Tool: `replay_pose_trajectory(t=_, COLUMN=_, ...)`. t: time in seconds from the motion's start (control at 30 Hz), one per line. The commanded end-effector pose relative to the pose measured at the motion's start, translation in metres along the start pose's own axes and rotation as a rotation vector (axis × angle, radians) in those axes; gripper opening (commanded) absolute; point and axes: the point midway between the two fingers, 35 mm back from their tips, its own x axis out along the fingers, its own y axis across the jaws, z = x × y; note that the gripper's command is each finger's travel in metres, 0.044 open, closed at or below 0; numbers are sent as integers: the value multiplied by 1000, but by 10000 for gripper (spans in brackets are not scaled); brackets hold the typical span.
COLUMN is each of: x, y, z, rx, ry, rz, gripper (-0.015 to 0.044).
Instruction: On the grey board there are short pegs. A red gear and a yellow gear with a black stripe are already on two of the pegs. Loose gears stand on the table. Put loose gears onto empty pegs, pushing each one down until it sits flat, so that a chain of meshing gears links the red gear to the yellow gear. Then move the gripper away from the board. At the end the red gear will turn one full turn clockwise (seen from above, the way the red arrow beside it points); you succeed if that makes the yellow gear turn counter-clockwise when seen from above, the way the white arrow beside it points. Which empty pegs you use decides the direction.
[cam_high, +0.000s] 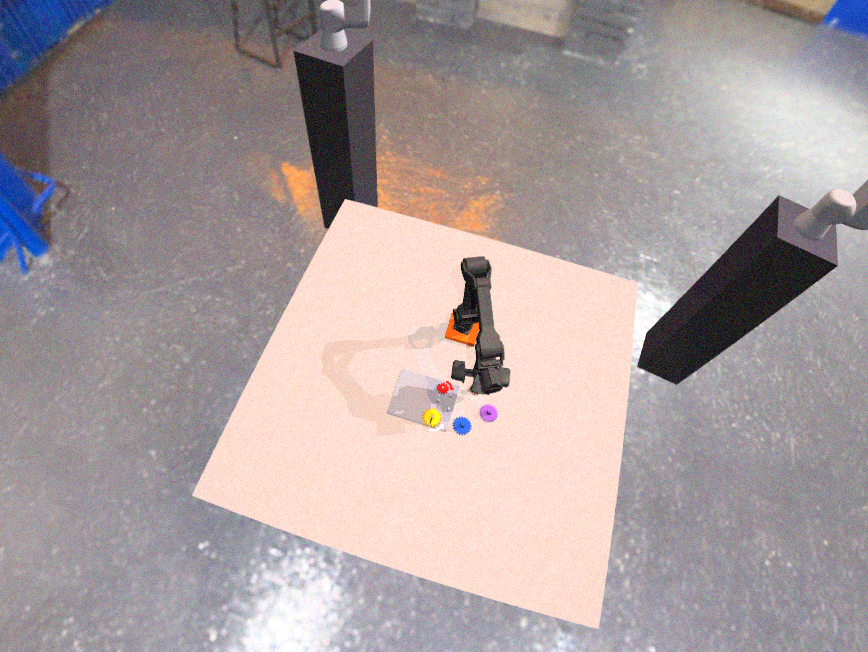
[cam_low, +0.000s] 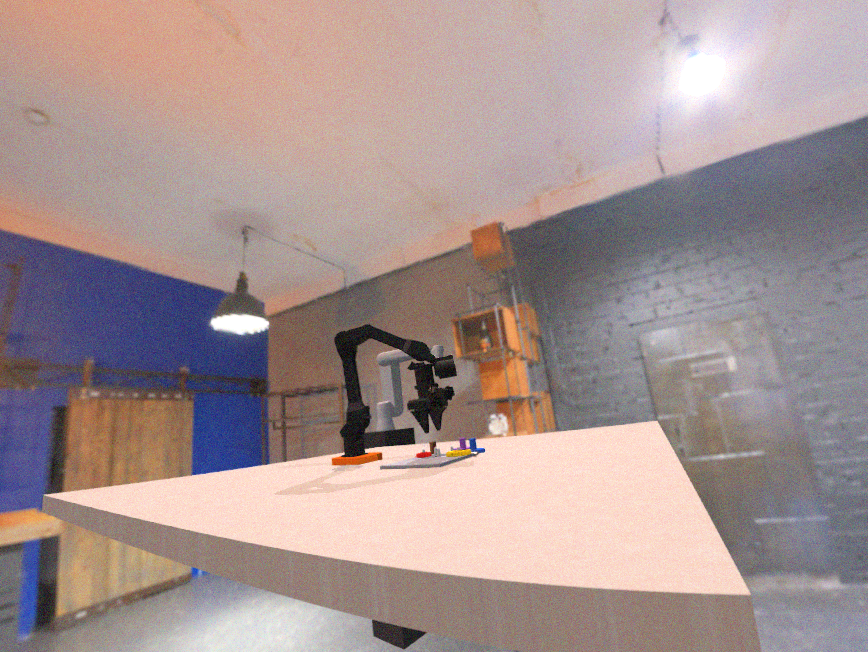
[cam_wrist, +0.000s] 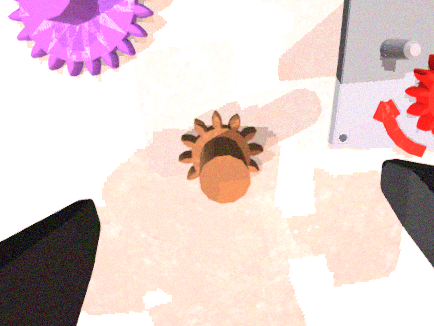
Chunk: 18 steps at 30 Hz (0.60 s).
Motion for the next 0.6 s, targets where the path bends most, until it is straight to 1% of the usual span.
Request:
replay_pose_trajectory(t=0.0, x=1, y=2, z=-7, rx=0, ry=53, rz=-21, gripper=440)
replay_pose_trajectory(t=0.17, x=2, y=4, z=-6, rx=0, ry=53, rz=-20, gripper=440)
replay_pose_trajectory(t=0.27, x=15, y=4, z=-7, rx=0, ry=53, rz=-20, gripper=440)
replay_pose_trajectory(t=0.57, x=23, y=4, z=-7, rx=0, ry=53, rz=-20, gripper=440)
